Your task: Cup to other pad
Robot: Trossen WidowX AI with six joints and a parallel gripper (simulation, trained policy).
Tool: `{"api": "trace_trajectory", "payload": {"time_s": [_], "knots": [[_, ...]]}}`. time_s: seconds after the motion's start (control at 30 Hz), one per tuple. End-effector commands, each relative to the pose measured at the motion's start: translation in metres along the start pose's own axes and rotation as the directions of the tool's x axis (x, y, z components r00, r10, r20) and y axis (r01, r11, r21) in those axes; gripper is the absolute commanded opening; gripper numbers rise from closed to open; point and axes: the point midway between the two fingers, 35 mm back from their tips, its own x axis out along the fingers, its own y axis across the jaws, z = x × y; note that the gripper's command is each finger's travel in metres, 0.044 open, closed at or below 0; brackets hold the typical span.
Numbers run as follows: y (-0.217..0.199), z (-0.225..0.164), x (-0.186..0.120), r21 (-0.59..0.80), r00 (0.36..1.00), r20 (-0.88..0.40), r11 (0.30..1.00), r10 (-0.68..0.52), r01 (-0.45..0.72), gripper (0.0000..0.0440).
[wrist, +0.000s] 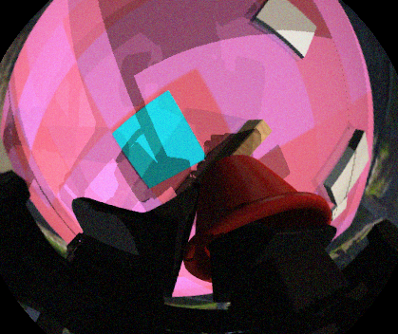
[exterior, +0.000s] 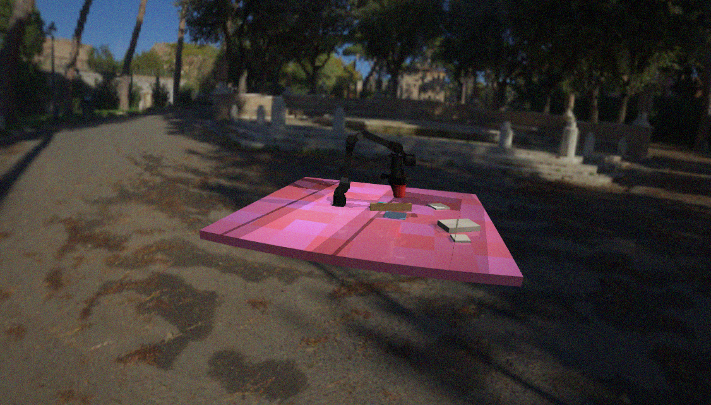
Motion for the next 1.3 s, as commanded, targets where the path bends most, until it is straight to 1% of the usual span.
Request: {"api": "trace_trajectory", "payload": {"time_s": [0.0, 0.57, 1.1, 1.27], "knots": [[0.009, 0.006, 0.001, -0.014, 1.000, 0.008, 1.000, -0.002, 0.002, 0.0000], [0.055, 0.032, 0.014, -0.083, 0.999, 0.039, 0.996, -0.019, 0.022, 0.0000], [0.082, 0.027, 0.048, -0.071, 0.999, 0.040, 0.997, -0.027, 0.030, 0.0000], [0.087, 0.024, 0.058, -0.062, 0.999, 0.039, 0.997, -0.033, 0.036, 0.0007]]}}
